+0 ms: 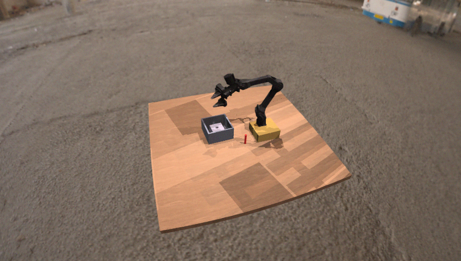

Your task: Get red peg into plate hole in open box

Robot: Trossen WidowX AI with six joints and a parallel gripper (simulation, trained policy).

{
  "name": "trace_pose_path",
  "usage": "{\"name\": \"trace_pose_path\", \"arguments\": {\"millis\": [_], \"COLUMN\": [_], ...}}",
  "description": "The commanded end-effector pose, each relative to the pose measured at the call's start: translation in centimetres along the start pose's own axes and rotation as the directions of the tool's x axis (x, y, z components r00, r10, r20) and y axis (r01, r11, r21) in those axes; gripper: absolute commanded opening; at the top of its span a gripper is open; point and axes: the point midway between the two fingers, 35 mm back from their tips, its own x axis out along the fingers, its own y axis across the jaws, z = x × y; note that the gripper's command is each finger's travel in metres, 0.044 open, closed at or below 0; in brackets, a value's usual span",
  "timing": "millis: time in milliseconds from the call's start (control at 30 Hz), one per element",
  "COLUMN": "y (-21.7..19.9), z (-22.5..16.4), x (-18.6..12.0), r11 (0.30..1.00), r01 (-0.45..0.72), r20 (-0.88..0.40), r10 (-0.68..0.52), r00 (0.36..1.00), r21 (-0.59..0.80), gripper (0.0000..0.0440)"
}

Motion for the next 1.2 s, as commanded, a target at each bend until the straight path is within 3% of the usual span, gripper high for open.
{"name": "trace_pose_path", "arguments": {"millis": [0,233,467,867,1167], "y": [-0.9,-3.2,-5.4,-8.4,-10.1], "z": [-1.6,-5.2,-9.1,-15.4,-19.2], "x": [0.9,1.5,0.8,-2.8,-5.6], "r11": [0.993,0.941,0.844,0.583,0.377], "r01": [0.115,0.333,0.536,0.809,0.906], "r20": [-0.043,-0.146,-0.245,-0.348,-0.338], "r10": [-0.113,-0.323,-0.513,-0.777,-0.892], "r00": [0.993,0.935,0.823,0.525,0.299], "r21": [0.025,0.053,0.031,-0.082,-0.194], "gripper": [0.044,0.044,0.044,0.044,0.044]}}
